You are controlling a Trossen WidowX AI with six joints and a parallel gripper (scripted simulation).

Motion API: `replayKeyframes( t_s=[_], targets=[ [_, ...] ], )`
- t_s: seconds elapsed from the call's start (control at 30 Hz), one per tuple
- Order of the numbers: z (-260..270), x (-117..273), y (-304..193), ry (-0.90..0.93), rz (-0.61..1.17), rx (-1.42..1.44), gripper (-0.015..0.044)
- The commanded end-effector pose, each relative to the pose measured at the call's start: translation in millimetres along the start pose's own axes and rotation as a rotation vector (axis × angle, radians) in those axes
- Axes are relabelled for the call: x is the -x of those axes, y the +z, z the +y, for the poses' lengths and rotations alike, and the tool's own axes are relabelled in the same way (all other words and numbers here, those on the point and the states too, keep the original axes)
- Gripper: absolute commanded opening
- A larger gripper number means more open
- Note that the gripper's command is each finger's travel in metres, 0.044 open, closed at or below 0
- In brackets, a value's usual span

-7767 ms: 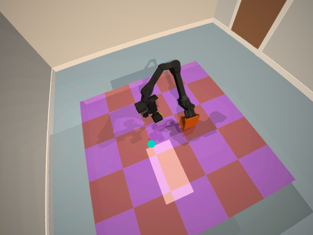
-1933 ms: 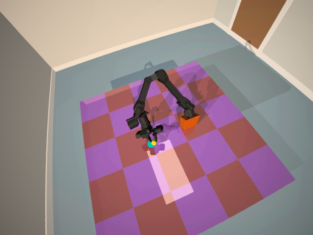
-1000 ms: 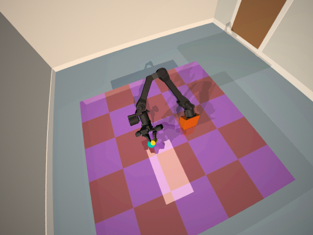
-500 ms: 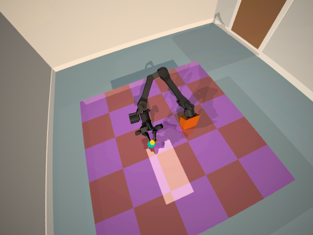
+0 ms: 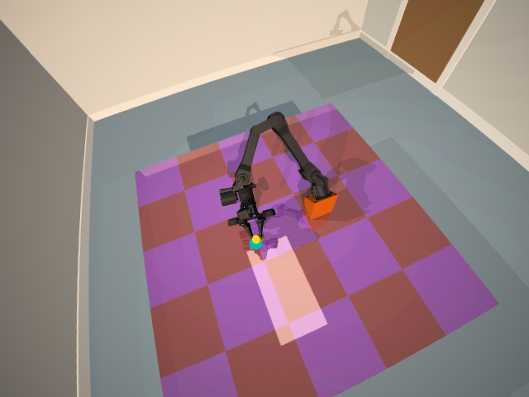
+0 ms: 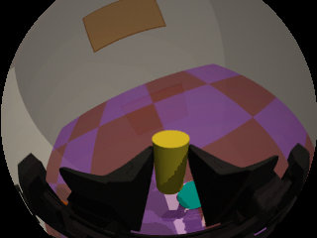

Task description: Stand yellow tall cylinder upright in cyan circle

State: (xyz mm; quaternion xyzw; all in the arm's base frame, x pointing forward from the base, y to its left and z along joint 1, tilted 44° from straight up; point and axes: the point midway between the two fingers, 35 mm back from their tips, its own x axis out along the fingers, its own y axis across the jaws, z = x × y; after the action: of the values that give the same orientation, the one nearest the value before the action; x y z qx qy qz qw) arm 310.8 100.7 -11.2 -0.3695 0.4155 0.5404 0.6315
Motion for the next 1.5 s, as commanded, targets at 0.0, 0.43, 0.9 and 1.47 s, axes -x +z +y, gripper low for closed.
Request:
replayKeyframes(
  t_s=[0.0, 0.43, 0.9, 1.47],
  targets=[
    [-1, 4, 3, -0.018, -0.039, 0.021, 0.0105],
    [-2, 11, 4, -0.052, -0.129, 0.058, 0.0105],
    [-3, 20, 5, -0.096, -0.222, 0.103, 0.0105],
    [-4, 32, 6, -0.16, -0.328, 0.165, 0.0105]
  ],
)
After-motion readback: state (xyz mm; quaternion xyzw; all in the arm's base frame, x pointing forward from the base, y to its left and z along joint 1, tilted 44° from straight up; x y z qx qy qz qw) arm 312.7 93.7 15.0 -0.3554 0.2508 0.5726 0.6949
